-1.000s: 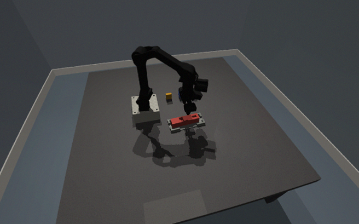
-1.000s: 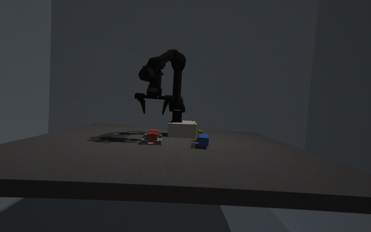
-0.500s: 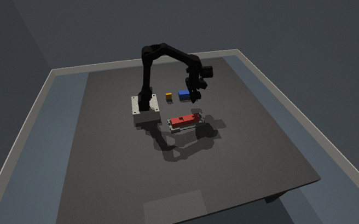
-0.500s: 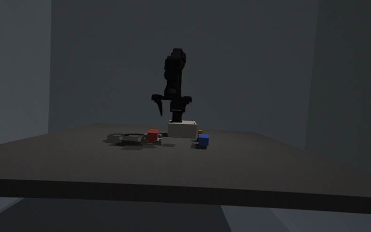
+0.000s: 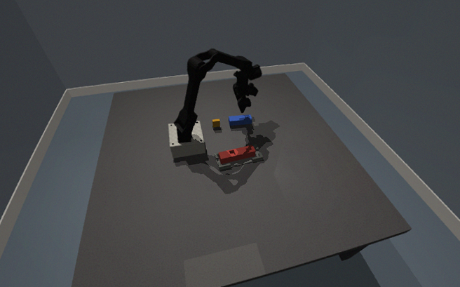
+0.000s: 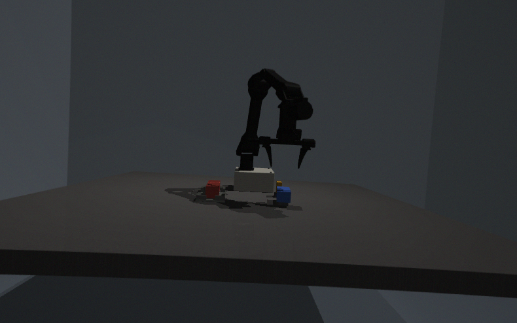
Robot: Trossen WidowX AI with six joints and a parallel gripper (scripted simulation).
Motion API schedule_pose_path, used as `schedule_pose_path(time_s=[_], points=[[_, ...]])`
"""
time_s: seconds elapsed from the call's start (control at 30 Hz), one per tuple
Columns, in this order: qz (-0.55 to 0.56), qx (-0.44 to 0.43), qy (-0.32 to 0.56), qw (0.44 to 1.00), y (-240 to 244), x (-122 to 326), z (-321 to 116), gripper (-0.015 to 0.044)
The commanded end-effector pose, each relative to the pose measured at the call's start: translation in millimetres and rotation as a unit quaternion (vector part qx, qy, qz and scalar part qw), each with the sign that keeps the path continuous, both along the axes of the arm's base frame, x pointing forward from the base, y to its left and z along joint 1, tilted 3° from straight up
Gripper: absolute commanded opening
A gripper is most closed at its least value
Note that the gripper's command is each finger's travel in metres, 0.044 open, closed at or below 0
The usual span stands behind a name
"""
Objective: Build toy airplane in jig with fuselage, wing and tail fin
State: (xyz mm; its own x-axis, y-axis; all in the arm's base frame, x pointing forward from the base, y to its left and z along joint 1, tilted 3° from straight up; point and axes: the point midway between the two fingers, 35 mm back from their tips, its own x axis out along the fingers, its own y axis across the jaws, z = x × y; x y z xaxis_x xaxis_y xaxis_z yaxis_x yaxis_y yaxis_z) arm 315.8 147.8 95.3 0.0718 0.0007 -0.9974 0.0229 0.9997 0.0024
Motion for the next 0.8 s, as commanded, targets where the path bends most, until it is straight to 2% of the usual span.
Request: schedule_pose_path(time_s=[0.0,0.1,0.77], points=[[-0.008,-0.002,-0.003,1.0,1,3,-9,0.044],[-0.008,-0.002,-0.003,1.0,1,5,-40,0.044],[-0.008,-0.002,-0.003,1.0,1,8,-71,0.044]])
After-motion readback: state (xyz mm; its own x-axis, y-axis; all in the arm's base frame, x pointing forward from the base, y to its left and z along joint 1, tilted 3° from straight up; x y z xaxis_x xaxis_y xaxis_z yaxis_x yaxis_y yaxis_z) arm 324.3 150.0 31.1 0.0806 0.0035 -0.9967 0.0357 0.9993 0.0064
